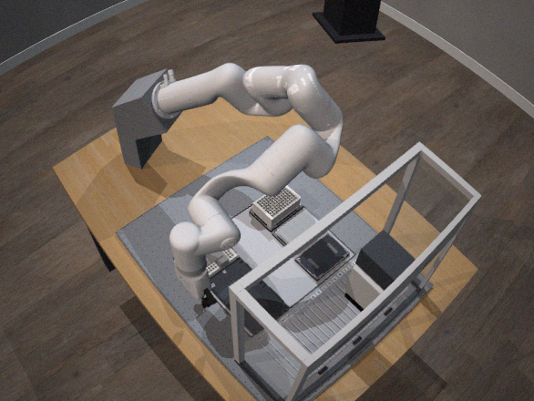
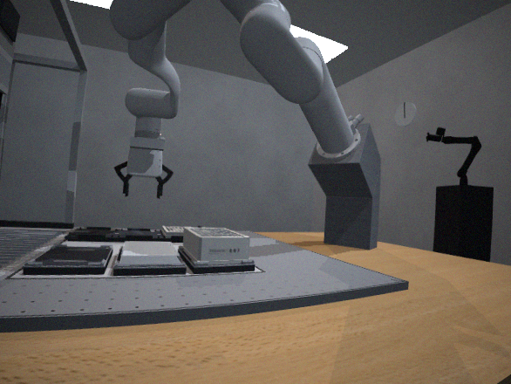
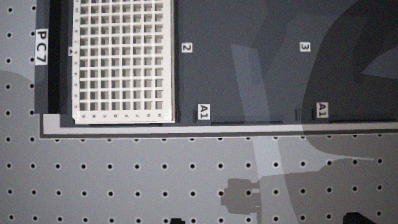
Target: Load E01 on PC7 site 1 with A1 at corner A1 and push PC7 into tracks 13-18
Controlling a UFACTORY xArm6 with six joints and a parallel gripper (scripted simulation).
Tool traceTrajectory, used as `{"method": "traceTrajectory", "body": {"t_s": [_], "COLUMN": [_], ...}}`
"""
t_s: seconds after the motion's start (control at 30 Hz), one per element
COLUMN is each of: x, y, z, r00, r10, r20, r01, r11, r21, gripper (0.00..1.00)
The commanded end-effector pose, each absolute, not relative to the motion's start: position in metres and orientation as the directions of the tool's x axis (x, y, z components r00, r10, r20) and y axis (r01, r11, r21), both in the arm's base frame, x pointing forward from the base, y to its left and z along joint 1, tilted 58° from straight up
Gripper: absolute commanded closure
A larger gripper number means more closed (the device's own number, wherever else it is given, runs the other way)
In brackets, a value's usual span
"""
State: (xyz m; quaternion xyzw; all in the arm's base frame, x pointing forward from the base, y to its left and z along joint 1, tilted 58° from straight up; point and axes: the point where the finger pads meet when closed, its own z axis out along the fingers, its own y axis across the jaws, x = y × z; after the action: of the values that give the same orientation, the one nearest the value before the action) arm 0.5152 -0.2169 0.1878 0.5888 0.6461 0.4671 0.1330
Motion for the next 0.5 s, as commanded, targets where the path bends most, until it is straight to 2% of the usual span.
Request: {"method": "traceTrajectory", "body": {"t_s": [0.0,0.47], "x": [0.5104,0.5021], "y": [-0.2210,-0.2261], "z": [0.1923,0.1984], "r00": [-0.270,-0.270], "r10": [0.886,0.886], "r20": [0.376,0.376], "r01": [0.635,0.635], "r11": [-0.130,-0.130], "r21": [0.761,0.761], "gripper": [0.00,0.00]}}
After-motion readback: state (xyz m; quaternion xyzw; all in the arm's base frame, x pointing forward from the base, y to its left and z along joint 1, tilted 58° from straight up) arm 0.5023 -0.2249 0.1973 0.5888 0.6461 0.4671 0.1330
